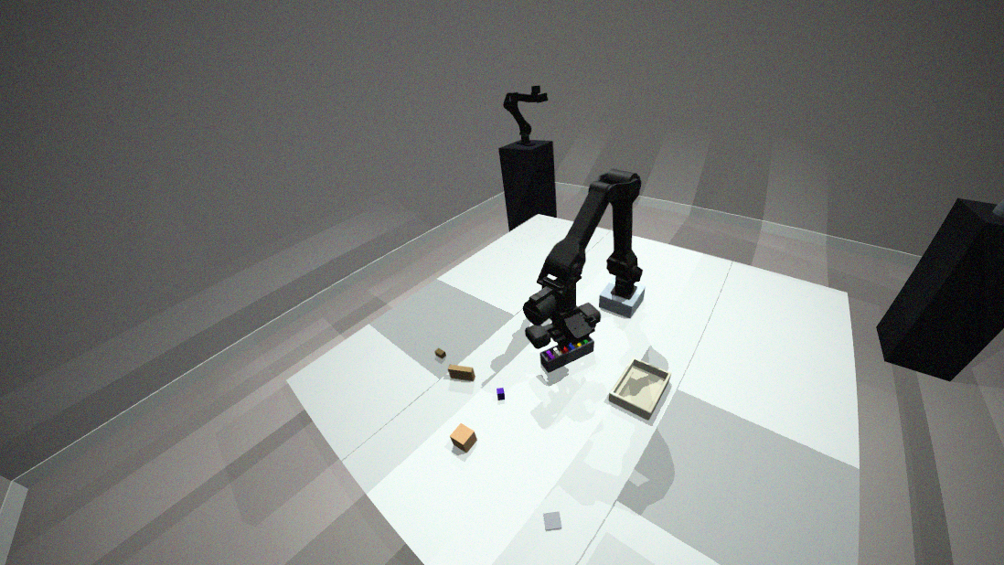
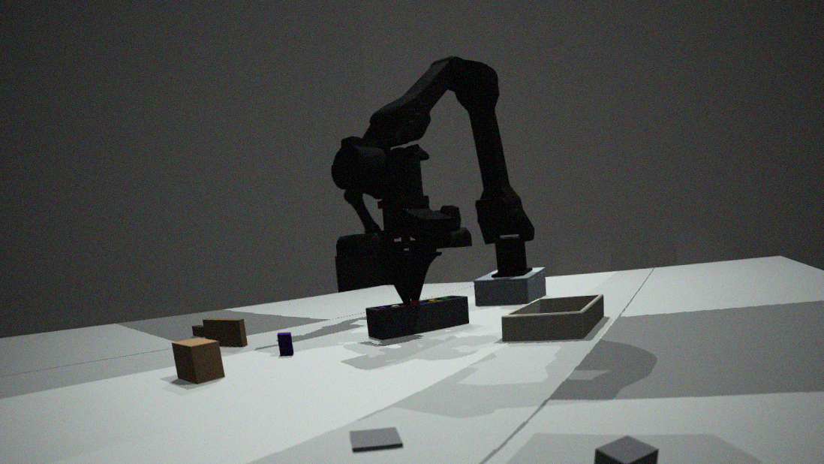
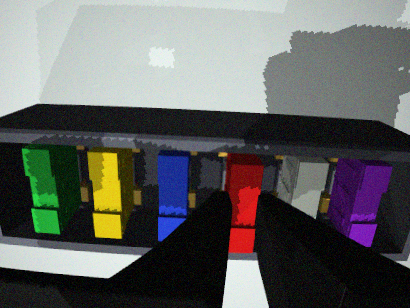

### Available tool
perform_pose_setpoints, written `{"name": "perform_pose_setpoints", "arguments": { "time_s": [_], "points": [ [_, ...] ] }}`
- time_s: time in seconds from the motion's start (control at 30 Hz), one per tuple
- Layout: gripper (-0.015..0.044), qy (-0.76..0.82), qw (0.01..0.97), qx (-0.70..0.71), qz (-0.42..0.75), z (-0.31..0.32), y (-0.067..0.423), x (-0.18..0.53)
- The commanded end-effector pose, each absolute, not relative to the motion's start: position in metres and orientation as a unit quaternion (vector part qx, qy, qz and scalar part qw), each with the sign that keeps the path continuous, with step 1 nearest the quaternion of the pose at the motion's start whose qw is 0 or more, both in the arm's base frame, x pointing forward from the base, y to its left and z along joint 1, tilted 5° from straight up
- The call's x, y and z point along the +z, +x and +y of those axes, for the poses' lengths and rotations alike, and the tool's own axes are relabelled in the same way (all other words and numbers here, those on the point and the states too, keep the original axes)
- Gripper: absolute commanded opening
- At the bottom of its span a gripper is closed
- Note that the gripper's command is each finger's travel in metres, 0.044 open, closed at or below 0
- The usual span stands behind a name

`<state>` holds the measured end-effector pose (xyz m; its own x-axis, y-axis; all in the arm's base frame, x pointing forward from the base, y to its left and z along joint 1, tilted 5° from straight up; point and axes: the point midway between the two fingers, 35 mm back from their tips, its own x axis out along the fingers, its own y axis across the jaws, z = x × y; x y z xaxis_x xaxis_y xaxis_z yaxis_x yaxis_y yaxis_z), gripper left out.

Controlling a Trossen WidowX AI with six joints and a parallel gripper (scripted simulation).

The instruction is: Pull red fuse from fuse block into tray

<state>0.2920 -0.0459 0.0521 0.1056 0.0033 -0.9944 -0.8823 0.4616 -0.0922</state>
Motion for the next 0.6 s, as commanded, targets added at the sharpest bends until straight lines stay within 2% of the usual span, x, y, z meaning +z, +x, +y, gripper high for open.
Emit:
{"name": "perform_pose_setpoints", "arguments": {
  "time_s": [0.0,0.57],
  "points": [
    [0.0,-0.385,0.637,0.348,0.57,-0.046,0.2925,0.0548],
    [0.0,-0.385,0.637,0.348,0.57,-0.046,0.2919,0.063]
  ]
}}
